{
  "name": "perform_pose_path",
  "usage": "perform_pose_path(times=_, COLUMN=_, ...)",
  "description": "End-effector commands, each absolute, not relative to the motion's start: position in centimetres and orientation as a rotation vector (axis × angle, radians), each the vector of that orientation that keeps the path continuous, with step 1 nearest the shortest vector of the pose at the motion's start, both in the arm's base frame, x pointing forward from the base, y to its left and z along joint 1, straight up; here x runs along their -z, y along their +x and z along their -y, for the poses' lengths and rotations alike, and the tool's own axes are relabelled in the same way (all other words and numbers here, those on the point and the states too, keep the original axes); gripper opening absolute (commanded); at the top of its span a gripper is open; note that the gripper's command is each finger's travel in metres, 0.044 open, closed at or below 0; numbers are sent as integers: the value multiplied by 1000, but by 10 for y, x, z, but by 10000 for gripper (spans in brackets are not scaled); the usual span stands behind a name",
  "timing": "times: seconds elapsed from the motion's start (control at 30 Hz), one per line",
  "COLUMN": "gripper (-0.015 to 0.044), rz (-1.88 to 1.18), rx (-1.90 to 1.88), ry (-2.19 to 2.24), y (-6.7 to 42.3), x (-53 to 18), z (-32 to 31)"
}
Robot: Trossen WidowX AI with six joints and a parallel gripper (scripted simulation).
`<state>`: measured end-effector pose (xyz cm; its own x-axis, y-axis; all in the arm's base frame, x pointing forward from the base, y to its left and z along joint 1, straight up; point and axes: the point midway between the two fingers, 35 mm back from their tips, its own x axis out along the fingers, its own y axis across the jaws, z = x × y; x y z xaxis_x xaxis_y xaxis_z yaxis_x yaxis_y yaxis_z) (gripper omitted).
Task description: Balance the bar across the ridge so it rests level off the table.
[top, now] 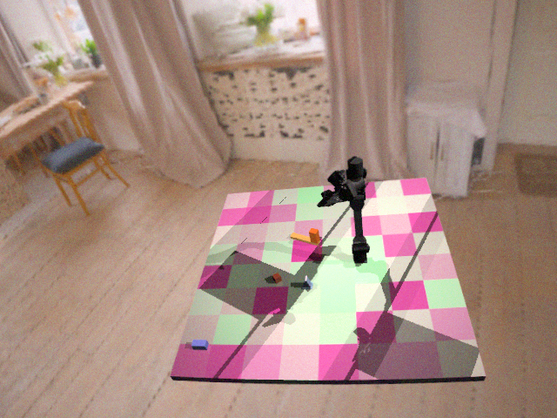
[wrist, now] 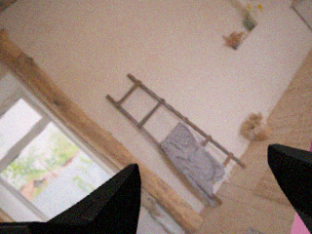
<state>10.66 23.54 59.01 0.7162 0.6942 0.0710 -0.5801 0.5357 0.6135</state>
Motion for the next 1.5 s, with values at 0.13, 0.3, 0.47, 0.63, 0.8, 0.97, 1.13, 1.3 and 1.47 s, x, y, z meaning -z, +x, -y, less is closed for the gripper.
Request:
perform_pose_path(times=0.13, gripper=315, rz=-191, rx=-682, ry=525, y=132, x=-568, z=-248)
perform_pose_path(times=0.3, gripper=315, rz=-197, rx=-627, ry=454, y=149, x=-555, z=-251)
perform_pose_path(times=0.47, gripper=315, rz=-209, rx=-571, ry=385, y=168, x=-541, z=-252)
perform_pose_path(times=0.63, gripper=315, rz=-225, rx=-519, ry=327, y=187, x=-528, z=-251)
perform_pose_path(times=0.8, gripper=315, rz=-245, rx=-468, ry=272, y=206, x=-515, z=-247)
perform_pose_path(times=0.97, gripper=315, rz=-271, rx=-416, ry=205, y=225, x=-500, z=-242)
perform_pose_path(times=1.13, gripper=315, rz=-303, rx=-364, ry=143, y=245, x=-484, z=-235)
perform_pose_path(times=1.3, gripper=315, rz=-336, rx=-313, ry=110, y=262, x=-471, z=-222)
perform_pose_path(times=1.47, gripper=315, rz=-375, rx=-262, ry=76, y=278, x=-458, z=-209)
